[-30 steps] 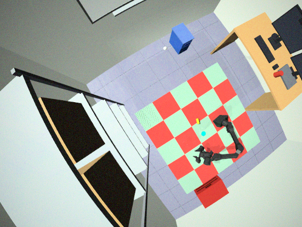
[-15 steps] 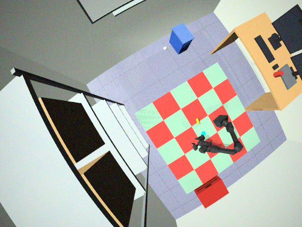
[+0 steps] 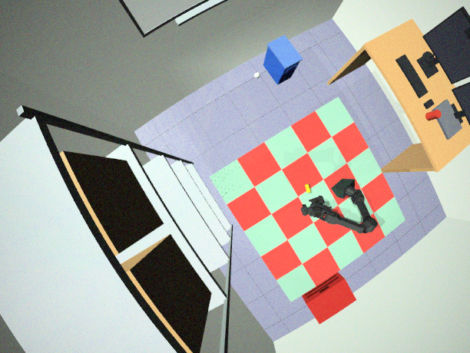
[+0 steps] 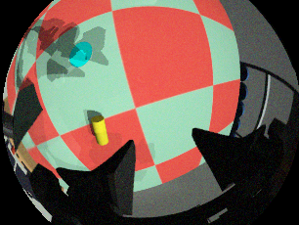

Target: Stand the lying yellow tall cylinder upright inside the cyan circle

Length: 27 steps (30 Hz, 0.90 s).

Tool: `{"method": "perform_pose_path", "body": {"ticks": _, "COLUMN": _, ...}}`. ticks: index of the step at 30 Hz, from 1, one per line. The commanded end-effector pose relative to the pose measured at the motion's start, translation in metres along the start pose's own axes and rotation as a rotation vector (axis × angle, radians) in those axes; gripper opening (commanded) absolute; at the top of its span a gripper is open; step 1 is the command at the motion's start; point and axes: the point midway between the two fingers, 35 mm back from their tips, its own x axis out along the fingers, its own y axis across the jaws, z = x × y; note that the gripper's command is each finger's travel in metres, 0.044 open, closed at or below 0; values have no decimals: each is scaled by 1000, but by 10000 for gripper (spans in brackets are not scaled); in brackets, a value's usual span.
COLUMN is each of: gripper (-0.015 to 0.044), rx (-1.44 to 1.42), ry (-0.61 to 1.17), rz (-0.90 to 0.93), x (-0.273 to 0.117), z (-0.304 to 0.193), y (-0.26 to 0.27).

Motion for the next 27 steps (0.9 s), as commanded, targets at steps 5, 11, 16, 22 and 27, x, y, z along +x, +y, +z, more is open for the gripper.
{"method": "perform_pose_path", "body": {"ticks": 5, "gripper": 309, "rx": 95, "ry": -63, "rz": 112, "x": 5, "z": -25, "y": 51}}
{"method": "perform_pose_path", "body": {"ticks": 11, "gripper": 309, "rx": 163, "ry": -133, "rz": 182, "x": 6, "z": -36, "y": 88}}
{"method": "perform_pose_path", "body": {"ticks": 16, "gripper": 309, "rx": 190, "ry": -167, "rz": 208, "x": 6, "z": -38, "y": 103}}
{"method": "perform_pose_path", "body": {"ticks": 22, "gripper": 309, "rx": 190, "ry": -165, "rz": 207, "x": 46, "z": -32, "y": 106}}
{"method": "perform_pose_path", "body": {"ticks": 27, "gripper": 309, "rx": 190, "ry": -170, "rz": 208, "x": 100, "z": -20, "y": 119}}
